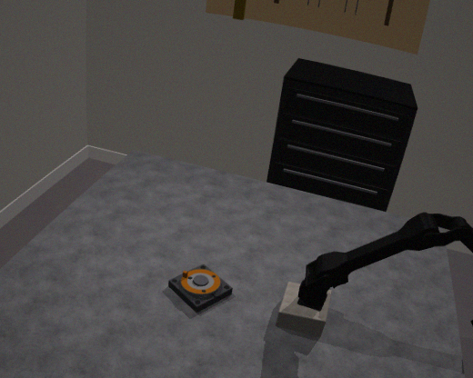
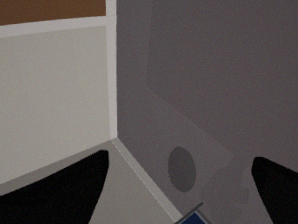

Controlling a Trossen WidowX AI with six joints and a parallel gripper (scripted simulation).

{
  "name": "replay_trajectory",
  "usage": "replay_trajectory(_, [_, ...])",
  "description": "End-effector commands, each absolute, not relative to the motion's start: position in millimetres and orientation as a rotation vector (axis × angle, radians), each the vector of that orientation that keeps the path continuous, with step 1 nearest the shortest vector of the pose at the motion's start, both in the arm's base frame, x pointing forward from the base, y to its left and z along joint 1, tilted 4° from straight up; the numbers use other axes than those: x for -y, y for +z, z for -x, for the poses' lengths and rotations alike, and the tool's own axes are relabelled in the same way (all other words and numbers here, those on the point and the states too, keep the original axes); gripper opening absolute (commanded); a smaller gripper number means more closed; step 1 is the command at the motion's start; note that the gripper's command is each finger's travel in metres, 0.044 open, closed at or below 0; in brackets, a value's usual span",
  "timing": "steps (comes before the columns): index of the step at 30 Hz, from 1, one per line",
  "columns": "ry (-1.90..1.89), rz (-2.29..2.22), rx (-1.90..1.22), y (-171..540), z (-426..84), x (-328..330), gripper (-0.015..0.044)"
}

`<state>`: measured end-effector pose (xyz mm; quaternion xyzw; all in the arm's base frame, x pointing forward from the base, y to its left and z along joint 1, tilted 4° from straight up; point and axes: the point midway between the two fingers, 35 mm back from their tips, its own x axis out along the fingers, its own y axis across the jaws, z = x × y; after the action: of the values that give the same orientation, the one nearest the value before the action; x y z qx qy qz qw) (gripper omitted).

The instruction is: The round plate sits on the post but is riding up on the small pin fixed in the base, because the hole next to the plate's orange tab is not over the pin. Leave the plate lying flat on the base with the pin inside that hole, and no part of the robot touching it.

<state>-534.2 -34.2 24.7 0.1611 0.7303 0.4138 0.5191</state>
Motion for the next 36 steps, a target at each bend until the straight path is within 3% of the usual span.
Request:
replay_trajectory(1, [1.004, -0.372, -1.750, 25, 534, 39, 0.0374])
replay_trajectory(4, [1.158, -0.169, -1.726, 29, 520, 102, 0.0295])
replay_trajectory(10, [1.291, 0.022, -1.694, 32, 501, 154, 0.0137])
replay_trajectory(15, [1.539, 0.333, -1.598, 36, 457, 239, 0.0006])
replay_trajectory(26, [1.910, 0.814, -1.372, 48, 350, 350, 0.0000])
replay_trajectory(36, [2.338, 1.315, -0.969, 55, 206, 431, 0.0000])
